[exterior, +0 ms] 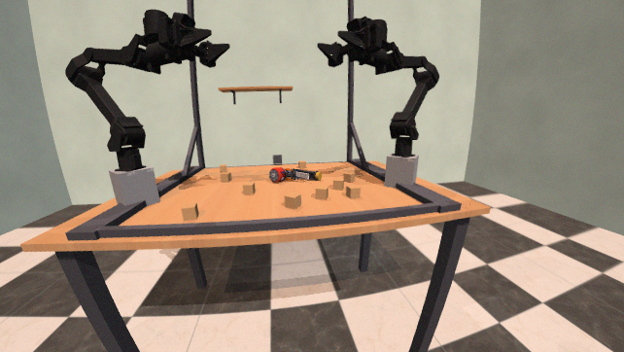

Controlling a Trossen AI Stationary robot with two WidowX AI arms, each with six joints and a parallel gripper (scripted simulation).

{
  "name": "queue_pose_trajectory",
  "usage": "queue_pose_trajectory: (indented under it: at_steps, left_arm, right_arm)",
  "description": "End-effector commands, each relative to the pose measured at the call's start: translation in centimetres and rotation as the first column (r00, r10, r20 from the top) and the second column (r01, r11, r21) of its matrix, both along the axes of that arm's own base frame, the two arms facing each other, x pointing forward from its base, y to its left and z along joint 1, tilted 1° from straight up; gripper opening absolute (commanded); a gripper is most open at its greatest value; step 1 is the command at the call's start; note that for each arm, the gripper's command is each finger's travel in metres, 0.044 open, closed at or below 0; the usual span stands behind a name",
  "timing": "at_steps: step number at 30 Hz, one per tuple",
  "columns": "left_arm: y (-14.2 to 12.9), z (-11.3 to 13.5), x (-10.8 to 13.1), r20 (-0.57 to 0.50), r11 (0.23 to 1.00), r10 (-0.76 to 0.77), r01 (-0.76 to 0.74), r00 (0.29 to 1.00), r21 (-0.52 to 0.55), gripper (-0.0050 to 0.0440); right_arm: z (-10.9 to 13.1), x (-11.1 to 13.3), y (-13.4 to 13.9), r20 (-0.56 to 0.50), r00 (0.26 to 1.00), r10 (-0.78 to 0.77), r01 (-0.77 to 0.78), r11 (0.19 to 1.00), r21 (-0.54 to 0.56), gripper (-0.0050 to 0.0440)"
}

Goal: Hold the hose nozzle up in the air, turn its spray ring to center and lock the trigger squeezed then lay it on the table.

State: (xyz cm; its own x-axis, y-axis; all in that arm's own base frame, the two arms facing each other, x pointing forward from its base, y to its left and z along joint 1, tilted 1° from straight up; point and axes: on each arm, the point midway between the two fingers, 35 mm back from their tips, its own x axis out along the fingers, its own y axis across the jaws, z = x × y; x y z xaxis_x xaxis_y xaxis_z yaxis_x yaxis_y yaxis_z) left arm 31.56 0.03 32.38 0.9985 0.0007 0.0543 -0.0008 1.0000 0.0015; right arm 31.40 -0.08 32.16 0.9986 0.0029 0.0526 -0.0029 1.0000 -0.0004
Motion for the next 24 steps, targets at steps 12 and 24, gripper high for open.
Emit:
queue_pose_trajectory:
  at_steps: [12,24]
  left_arm:
    - [0.01,0.5,-0.09,0.009,1.0,0.002,-0.002,1.0,-0.004,0.0185]
    - [0.01,0.51,-0.08,0.009,1.0,0.002,-0.002,1.0,-0.004,0.0185]
  right_arm:
    - [0.74,0.11,0.08,0.01,1.0,-0.004,0.004,1.0,0.003,0.0396]
    - [0.76,0.11,0.07,0.01,1.0,-0.005,0.005,1.0,0.002,0.0406]
